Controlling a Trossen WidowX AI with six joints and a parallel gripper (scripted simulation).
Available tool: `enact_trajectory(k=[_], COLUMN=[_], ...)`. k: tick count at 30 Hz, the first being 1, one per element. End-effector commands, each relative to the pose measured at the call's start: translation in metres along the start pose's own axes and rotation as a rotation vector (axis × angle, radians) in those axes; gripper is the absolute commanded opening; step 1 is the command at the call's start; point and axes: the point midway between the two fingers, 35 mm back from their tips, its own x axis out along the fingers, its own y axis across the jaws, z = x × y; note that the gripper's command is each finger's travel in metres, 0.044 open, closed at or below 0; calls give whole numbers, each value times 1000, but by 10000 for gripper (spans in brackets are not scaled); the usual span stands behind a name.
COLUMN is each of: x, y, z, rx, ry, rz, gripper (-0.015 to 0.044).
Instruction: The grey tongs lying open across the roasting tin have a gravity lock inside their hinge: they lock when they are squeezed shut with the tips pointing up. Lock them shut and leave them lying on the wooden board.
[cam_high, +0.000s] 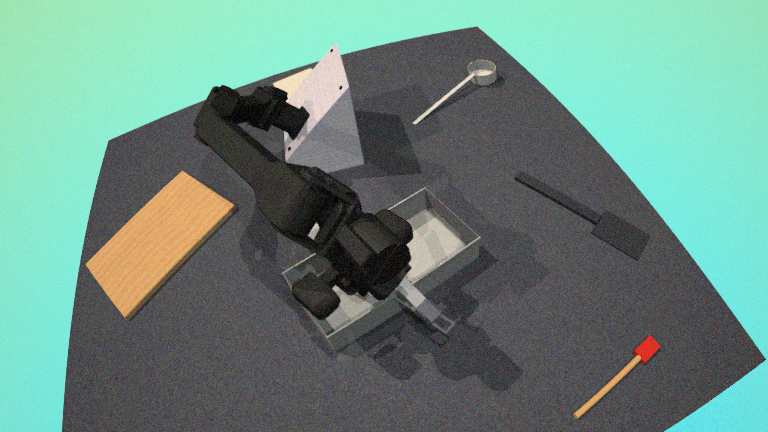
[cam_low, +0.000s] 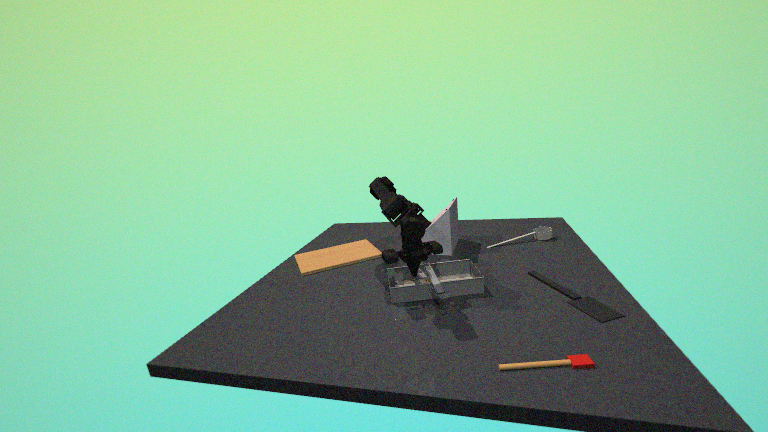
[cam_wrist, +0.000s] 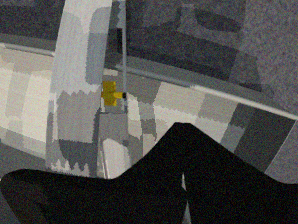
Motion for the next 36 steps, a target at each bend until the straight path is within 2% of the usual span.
enact_trajectory(k=[1, 36], x=[3, 2], y=[-1, 50], z=[-1, 2], rx=[-2, -3], ry=[1, -1], rz=[-6, -1], gripper=[-150, -150])
